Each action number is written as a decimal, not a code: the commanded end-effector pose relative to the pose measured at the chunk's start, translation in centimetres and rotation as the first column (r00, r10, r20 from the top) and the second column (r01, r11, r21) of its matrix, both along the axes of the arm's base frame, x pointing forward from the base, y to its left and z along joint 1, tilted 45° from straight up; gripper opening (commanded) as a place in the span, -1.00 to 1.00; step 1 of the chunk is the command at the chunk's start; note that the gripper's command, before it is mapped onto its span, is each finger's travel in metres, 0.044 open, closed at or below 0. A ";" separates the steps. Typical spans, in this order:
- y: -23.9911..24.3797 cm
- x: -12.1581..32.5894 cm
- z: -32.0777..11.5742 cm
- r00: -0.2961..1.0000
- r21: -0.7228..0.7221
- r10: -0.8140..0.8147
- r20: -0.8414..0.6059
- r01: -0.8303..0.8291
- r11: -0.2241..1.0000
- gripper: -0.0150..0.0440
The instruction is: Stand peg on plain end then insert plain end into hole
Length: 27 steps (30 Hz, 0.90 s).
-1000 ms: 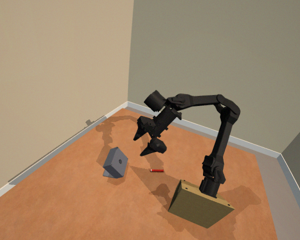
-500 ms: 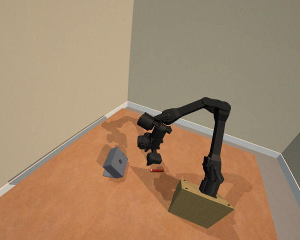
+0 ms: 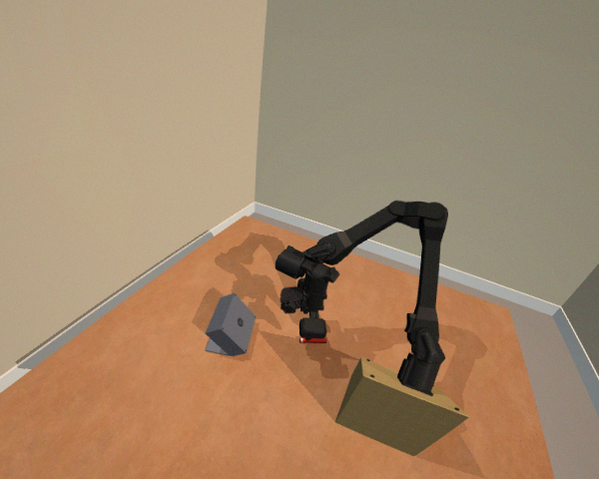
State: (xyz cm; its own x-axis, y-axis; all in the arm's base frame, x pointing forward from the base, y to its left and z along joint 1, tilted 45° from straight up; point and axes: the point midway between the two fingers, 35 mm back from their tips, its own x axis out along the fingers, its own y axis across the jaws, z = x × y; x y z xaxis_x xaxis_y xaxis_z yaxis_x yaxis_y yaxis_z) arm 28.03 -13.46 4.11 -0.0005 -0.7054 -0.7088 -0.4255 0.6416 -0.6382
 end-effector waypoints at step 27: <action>-3.4 0.0 -3.4 1.000 -0.003 0.000 -0.006 0.000 1.000 1.00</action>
State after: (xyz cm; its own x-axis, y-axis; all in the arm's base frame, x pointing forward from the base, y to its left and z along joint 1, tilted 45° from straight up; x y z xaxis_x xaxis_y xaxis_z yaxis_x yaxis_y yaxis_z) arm 28.10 -16.62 1.06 -0.0047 -0.7095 -0.7047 -0.4254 0.6392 -0.6407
